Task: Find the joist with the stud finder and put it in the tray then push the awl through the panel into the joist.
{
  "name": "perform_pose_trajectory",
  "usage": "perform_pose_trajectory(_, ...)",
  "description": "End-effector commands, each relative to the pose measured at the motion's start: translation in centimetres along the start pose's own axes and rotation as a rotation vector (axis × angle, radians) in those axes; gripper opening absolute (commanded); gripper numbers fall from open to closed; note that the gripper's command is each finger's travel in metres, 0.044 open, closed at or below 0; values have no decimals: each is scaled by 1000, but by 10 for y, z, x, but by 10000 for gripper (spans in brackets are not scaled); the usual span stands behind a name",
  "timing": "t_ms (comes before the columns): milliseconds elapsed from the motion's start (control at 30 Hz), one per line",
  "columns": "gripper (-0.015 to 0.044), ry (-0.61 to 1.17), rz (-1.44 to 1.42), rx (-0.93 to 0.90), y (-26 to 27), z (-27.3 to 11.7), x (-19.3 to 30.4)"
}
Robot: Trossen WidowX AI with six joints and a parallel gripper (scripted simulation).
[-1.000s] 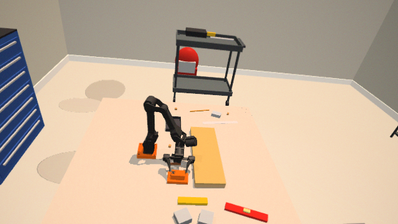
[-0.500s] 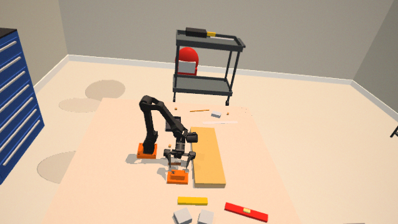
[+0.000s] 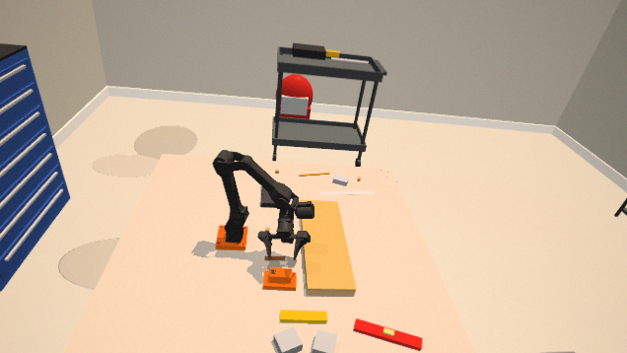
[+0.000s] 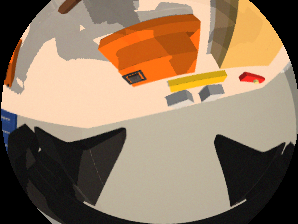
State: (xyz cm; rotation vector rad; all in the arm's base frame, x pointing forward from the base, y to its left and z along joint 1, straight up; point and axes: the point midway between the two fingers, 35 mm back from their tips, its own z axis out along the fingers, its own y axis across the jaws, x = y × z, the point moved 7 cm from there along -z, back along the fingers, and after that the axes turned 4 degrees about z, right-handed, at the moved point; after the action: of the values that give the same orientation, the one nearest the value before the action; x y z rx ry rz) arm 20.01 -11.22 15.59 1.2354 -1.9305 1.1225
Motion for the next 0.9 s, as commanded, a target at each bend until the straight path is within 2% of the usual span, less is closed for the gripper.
perform_pose_trajectory(0, 440, -63, 460, -98, -10, 9, 3)
perform_pose_trajectory(300, 440, -43, 1313, -364, -20, 26, 7)
perform_pose_trajectory(600, 440, 75, 1797, -566, -24, 38, 11)
perform_pose_trajectory(867, 440, 270, 2215, -730, -28, 47, 14)
